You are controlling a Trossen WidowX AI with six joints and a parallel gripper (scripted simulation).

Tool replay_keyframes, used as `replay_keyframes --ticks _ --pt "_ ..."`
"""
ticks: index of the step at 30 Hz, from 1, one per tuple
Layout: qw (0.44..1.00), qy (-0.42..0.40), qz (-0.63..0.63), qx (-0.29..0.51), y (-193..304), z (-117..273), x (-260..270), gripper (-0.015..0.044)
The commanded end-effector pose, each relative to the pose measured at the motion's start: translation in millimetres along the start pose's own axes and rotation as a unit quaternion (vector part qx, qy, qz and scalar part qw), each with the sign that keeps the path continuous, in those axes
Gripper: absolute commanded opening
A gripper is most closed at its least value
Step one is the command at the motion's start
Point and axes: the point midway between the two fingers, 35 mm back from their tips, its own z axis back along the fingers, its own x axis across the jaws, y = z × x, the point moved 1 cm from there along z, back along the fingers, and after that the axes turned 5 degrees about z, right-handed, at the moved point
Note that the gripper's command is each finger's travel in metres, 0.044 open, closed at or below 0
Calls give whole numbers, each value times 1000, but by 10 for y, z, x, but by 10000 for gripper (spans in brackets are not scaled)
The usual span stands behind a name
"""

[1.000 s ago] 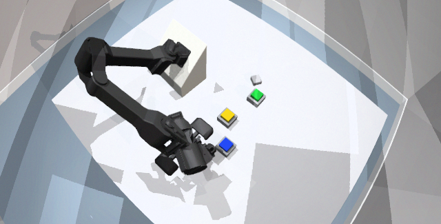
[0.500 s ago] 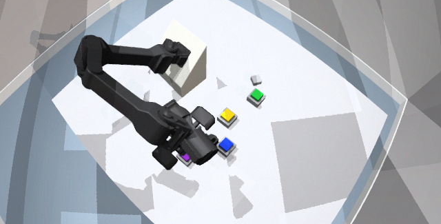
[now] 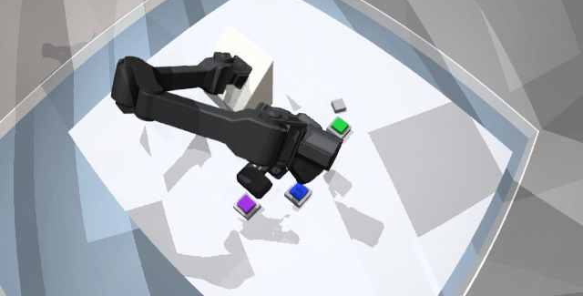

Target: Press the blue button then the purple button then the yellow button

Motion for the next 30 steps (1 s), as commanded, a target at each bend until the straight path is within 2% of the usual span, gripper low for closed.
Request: replay_keyframes --ticks 1,4,11,13,17,30 --pt "1000 3 6 10 34 -39 697 20" --pt "1000 11 4 12 103 -58 1008 20" --pt "1000 12 4 12 108 -59 1025 20" --pt "1000 11 4 12 99 -164 1026 20" --pt "1000 13 4 12 121 -654 1006 20" --pt "1000 13 4 12 123 -768 1003 20"
